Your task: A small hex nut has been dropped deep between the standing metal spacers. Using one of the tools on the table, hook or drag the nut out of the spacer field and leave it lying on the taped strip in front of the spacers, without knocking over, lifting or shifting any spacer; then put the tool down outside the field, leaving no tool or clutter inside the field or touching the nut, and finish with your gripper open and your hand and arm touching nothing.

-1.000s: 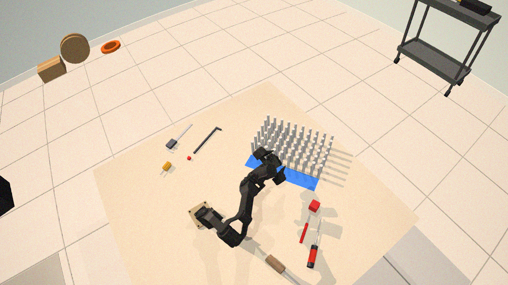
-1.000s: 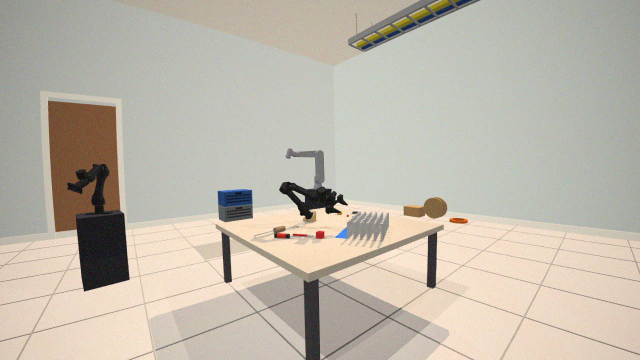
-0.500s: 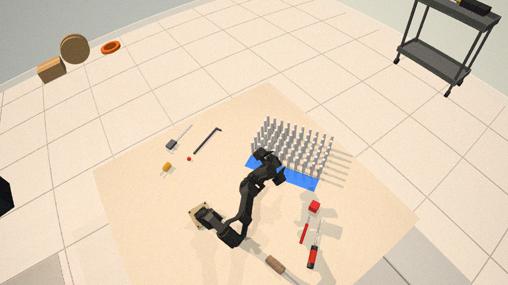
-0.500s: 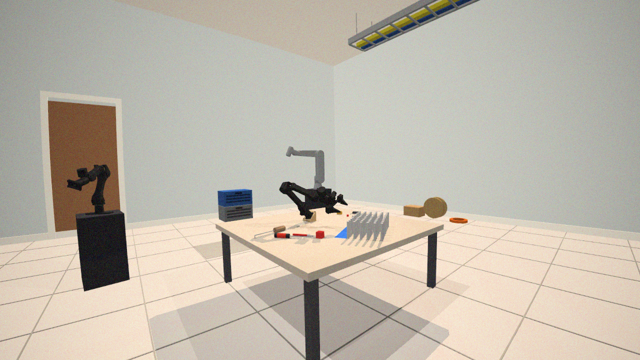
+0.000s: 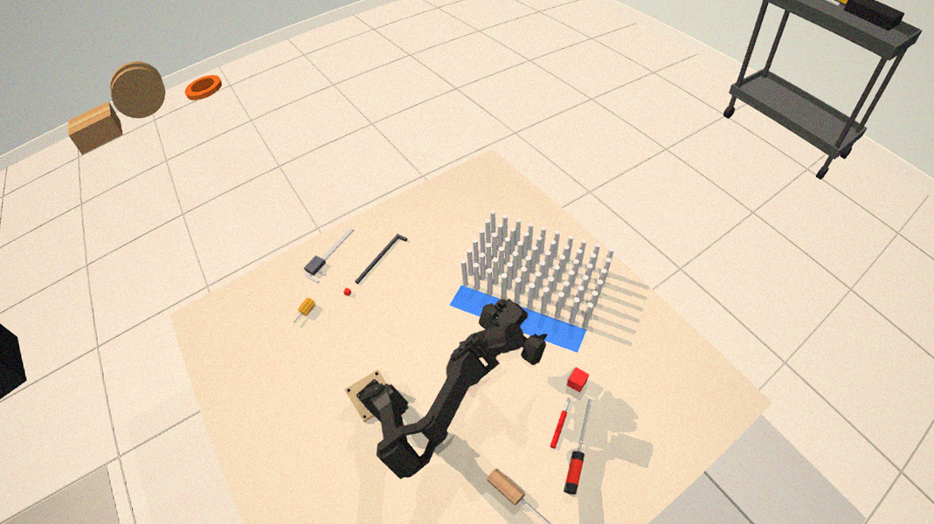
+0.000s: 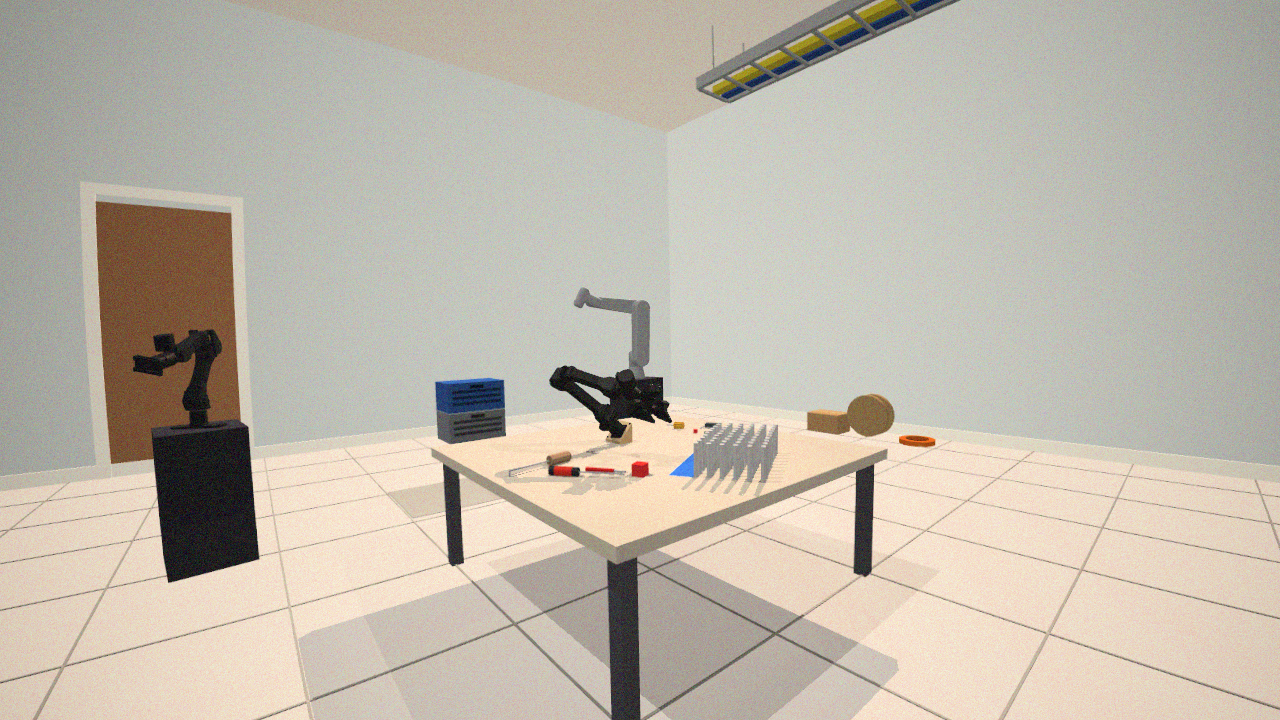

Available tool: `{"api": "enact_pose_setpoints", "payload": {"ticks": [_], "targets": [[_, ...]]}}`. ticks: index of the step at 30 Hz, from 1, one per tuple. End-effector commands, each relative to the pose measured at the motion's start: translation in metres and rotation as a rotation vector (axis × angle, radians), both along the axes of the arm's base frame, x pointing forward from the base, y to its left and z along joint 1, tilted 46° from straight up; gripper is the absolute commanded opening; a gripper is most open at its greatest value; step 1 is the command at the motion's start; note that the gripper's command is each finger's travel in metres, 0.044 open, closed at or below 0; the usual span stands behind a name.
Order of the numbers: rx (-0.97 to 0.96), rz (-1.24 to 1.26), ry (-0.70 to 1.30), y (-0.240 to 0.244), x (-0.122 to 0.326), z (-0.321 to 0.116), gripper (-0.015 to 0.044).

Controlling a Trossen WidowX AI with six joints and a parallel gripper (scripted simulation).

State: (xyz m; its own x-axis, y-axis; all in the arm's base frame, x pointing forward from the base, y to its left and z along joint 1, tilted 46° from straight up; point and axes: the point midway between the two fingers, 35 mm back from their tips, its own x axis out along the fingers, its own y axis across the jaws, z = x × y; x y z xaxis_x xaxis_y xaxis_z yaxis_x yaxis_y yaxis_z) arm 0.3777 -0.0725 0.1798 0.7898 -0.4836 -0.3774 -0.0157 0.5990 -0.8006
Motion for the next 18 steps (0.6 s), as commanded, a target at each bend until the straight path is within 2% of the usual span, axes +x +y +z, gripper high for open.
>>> {"api": "enact_pose_setpoints", "payload": {"ticks": [1, 18], "targets": [[-0.36, -0.036, 0.217, -0.041, -0.04, 0.049, 0.044], [-0.933, -0.079, 0.882, -0.094, -0.167, 0.13, 0.044]]}}
